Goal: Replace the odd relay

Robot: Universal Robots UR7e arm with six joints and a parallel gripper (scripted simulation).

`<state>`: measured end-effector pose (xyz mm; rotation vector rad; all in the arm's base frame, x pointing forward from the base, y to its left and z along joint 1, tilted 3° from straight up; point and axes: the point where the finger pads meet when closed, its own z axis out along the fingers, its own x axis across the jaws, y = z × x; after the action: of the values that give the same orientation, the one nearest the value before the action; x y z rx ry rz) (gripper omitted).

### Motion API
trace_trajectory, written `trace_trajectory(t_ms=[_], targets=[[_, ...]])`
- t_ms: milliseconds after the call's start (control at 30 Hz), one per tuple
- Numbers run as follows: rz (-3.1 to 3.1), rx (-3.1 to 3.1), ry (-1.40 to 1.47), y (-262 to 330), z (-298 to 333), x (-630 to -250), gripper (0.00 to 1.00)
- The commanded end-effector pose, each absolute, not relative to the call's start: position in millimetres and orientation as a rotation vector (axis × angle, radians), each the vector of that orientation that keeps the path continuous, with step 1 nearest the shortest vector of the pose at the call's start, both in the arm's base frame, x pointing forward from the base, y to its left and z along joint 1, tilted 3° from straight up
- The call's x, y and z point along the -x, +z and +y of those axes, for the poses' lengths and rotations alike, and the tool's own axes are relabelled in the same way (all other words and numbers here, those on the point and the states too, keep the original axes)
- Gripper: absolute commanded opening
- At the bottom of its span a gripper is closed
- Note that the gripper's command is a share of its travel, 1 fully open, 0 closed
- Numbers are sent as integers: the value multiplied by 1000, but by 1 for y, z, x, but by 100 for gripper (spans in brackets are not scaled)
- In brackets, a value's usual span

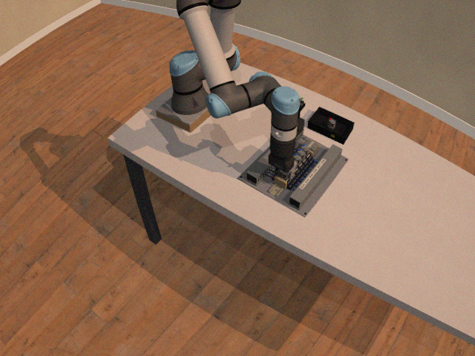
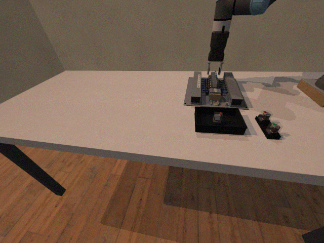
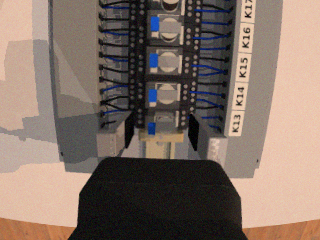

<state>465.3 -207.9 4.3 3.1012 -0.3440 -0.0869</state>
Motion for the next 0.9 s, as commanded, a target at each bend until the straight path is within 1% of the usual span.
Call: trace_trajectory(t_ms=[0, 867], targets=[[-344, -3100, -84, 7, -208, -466, 100], [-344, -3100, -84, 11, -208, -466, 100]])
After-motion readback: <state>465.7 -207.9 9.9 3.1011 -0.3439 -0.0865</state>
